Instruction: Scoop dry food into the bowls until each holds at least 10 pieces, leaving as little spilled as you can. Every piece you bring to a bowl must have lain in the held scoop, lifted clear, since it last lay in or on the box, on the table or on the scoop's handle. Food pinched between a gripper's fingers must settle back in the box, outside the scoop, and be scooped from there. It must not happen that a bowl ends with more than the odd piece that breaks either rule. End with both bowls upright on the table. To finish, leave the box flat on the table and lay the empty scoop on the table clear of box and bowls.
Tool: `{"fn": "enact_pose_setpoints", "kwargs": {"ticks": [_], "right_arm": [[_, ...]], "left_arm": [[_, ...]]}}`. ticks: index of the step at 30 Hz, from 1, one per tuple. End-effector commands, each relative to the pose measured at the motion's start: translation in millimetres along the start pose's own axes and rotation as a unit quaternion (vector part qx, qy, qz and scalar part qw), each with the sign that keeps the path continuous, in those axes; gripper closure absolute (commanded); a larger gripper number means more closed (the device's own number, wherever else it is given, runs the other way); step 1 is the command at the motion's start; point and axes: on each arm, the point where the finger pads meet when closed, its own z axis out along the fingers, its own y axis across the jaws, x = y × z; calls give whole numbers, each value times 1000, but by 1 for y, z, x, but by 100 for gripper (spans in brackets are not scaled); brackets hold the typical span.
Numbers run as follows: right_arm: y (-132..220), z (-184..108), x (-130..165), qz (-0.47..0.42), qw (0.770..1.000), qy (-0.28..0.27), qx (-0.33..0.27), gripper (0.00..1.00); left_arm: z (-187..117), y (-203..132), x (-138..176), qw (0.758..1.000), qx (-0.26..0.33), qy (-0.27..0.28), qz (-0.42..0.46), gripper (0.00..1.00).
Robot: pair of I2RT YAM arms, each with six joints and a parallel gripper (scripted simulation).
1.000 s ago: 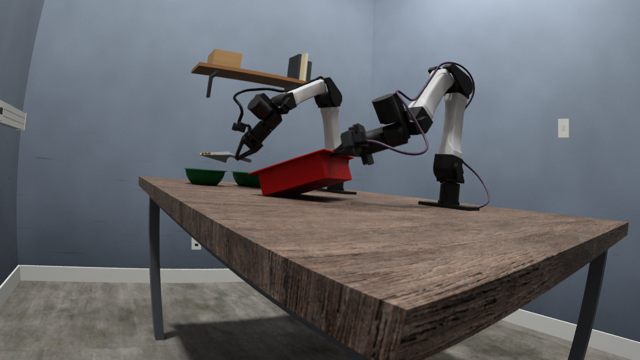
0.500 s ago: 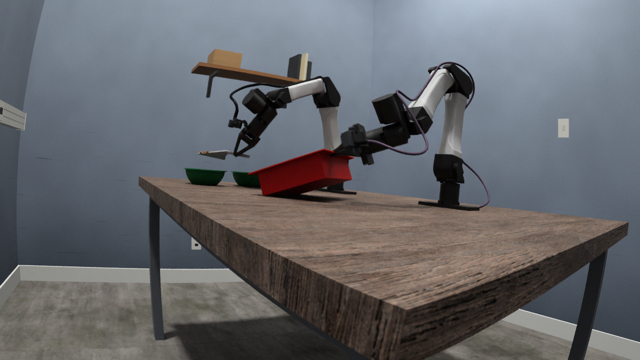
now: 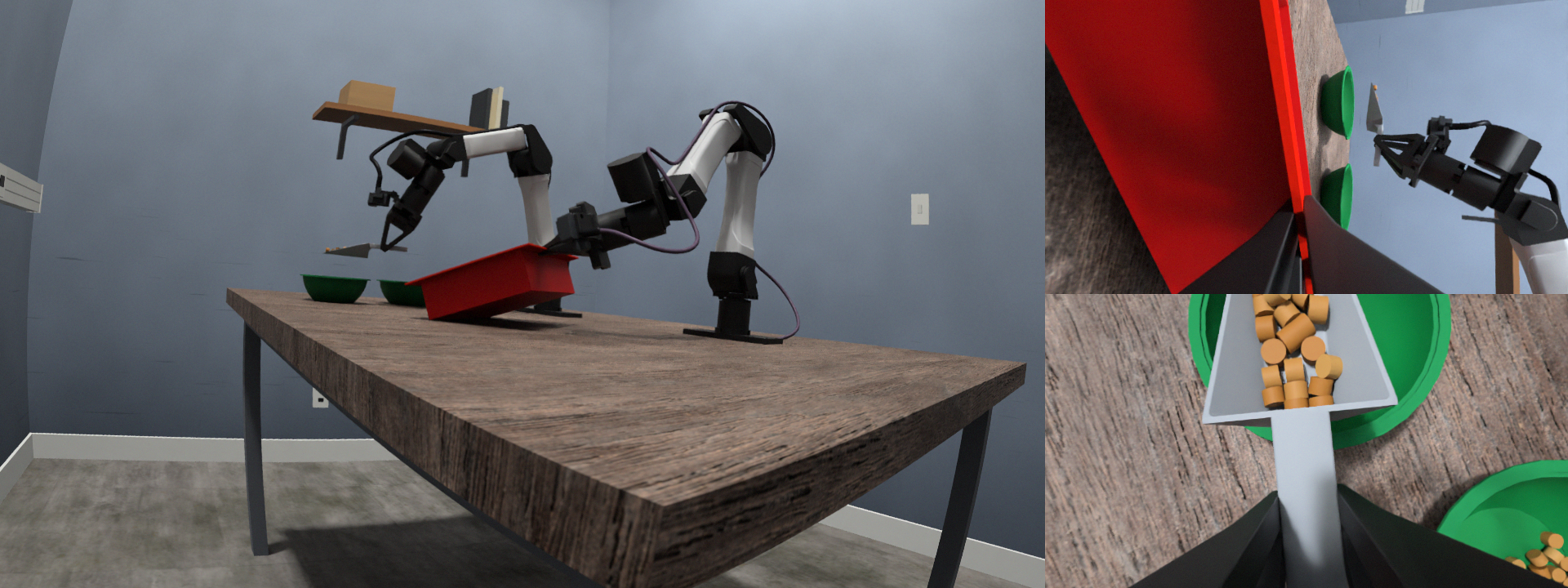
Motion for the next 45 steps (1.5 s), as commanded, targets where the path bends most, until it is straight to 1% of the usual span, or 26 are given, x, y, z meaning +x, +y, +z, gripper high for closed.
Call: {"fn": "enact_pose_setpoints", "kwargs": {"ticks": [1, 6, 13, 17, 21, 24, 34, 38, 45], "right_arm": [[12, -17, -13, 5, 1000, -16, -25, 100], [14, -18, -20, 5, 999, -27, -29, 100], [9, -16, -20, 6, 999, -25, -22, 100], [8, -13, -15, 2, 1000, -15, -21, 100], [7, -14, -19, 4, 1000, -23, -18, 100], [11, -13, -16, -1, 1000, -21, -21, 100], [6, -8, -12, 1, 1000, -8, -19, 100], [10, -9, -14, -2, 1000, -16, -16, 100], [9, -10, -12, -3, 1000, -13, -16, 100]], "left_arm": [[-4, -35, -8, 998, 37, -8, 58, 100], [-4, -35, -8, 998, 37, -8, 58, 100], [-4, -35, -8, 998, 37, -8, 58, 100], [-4, -35, -8, 998, 37, -8, 58, 100], [-4, -35, -8, 998, 37, -8, 58, 100], [-4, -35, -8, 998, 37, -8, 58, 100], [-4, -35, -8, 998, 37, -8, 58, 100], [-4, -35, -8, 998, 37, -8, 58, 100], [-4, -35, -8, 998, 37, -8, 58, 100]]}}
